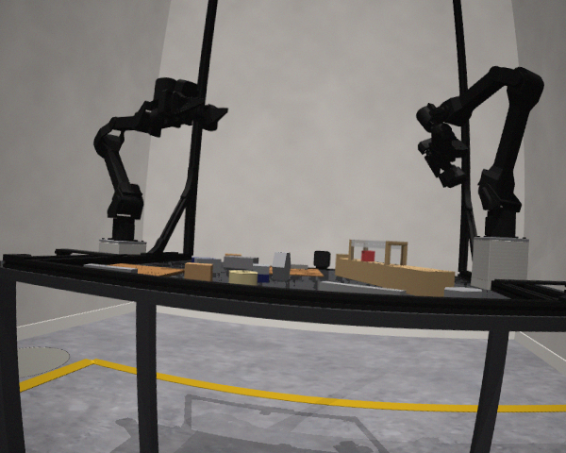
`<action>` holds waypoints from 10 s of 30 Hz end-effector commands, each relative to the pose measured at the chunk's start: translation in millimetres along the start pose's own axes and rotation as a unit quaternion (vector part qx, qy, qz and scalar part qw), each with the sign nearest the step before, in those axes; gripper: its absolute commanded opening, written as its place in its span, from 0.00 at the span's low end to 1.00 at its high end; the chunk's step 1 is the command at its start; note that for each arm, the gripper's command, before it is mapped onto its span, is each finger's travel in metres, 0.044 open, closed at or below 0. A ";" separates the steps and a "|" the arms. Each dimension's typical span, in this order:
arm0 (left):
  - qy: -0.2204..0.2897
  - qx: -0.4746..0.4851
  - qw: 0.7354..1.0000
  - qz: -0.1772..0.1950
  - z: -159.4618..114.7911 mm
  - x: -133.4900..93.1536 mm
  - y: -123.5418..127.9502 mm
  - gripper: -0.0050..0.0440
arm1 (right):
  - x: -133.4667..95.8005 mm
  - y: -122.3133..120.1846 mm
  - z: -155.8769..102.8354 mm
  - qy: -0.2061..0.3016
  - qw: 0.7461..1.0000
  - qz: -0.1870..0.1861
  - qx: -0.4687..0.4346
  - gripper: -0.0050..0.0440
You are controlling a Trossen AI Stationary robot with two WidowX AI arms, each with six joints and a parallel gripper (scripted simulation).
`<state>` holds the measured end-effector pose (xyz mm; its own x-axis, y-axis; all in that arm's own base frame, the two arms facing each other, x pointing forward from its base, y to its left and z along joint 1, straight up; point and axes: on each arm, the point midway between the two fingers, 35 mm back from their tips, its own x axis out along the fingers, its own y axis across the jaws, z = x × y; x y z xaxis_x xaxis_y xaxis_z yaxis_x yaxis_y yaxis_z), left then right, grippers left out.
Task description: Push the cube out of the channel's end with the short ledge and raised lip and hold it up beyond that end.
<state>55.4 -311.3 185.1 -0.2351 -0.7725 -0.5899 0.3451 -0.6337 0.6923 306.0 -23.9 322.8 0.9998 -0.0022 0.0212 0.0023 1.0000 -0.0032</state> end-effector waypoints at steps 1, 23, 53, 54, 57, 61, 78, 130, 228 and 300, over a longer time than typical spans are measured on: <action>0.016 -0.027 0.999 -0.011 -10.0 4.1 -0.1 0.51 | -6.1 -6.0 11.9 -0.010 1.000 0.001 -0.003 0.92; 0.312 -0.429 0.833 -0.154 -167.6 37.6 -67.8 0.51 | -120.3 -41.8 53.1 0.008 1.000 0.001 -0.003 0.92; 0.415 -0.518 0.726 -0.181 -212.2 34.7 -105.4 0.90 | -125.1 -59.7 81.5 0.043 0.999 0.032 0.011 0.92; 0.415 -0.518 0.726 -0.181 -212.2 34.7 -105.4 0.92 | -120.5 -66.1 82.8 0.049 0.998 0.042 0.008 0.92; 0.415 -0.518 0.726 -0.181 -212.2 34.7 -105.4 0.92 | -104.7 -85.4 84.0 0.065 0.995 0.073 0.000 0.92; 0.415 -0.518 0.726 -0.181 -212.2 34.7 -105.4 0.92 | -79.3 -110.1 79.0 0.085 0.989 0.119 -0.012 0.92; 0.415 -0.518 0.726 -0.181 -212.2 34.7 -105.4 0.92 | 43.8 -162.9 -8.5 0.126 0.938 0.318 -0.059 0.92; 0.415 -0.518 0.726 -0.181 -233.9 65.0 -138.7 0.51 | 80.7 -159.6 -53.5 0.126 0.913 0.381 -0.071 0.92; 0.423 -0.595 0.670 -0.136 -270.0 -102.7 -134.1 0.18 | 80.7 -159.6 -53.5 0.126 0.913 0.381 -0.071 0.92; 0.443 -0.652 0.608 -0.095 -244.3 -286.8 -333.5 0.18 | 80.7 -159.6 -53.5 0.126 0.913 0.381 -0.071 0.92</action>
<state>231.9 133.2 29.7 0.0134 0.0075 -0.9999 0.9495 0.3134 0.0151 387.5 -183.5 271.4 0.6851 0.6754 -0.2728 -0.7114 0.7008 -0.0516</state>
